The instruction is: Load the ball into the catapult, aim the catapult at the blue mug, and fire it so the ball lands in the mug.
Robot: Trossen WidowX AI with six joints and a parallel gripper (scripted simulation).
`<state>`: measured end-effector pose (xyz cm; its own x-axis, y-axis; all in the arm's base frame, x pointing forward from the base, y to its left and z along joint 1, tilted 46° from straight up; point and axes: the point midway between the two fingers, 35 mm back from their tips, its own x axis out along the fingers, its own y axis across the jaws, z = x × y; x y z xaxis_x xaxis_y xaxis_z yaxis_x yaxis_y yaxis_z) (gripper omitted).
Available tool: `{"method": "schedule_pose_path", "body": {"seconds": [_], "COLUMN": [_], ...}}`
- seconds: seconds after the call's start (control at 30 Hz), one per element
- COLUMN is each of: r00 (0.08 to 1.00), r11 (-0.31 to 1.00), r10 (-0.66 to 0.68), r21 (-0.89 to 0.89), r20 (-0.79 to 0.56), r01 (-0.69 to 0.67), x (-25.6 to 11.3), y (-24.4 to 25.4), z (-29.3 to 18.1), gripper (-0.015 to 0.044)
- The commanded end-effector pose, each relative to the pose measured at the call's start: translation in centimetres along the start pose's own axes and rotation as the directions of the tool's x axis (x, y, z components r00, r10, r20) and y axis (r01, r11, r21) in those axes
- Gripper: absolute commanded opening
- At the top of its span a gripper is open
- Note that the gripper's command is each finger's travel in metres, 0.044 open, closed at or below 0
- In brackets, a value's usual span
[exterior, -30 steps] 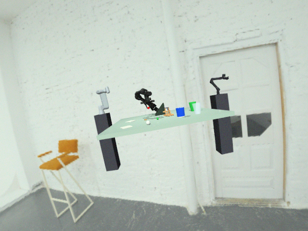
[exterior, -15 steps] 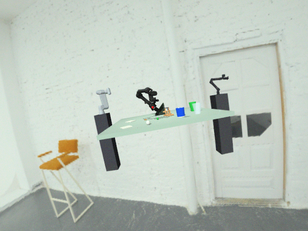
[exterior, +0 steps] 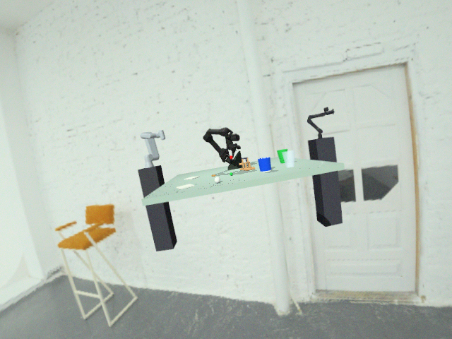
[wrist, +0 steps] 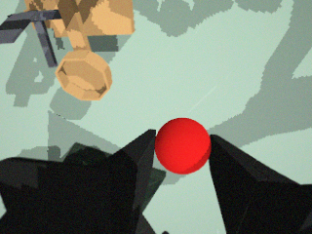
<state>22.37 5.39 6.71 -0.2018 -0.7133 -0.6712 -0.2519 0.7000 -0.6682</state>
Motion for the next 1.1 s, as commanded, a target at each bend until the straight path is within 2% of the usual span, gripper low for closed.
{"method": "schedule_pose_path", "body": {"seconds": [0.0,0.53,1.07], "r00": [1.0,0.987,0.986], "r11": [1.0,0.996,0.996], "r10": [0.001,-0.045,-0.048], "r21": [-0.013,-0.081,-0.083], "r20": [-0.03,-0.154,-0.159], "r01": [-0.002,0.032,0.035], "x": [0.3,2.6,4.4], "y": [1.9,8.7,8.9], "z": [0.4,0.7,1.0], "gripper": [0.0,0.0,0.0]}}
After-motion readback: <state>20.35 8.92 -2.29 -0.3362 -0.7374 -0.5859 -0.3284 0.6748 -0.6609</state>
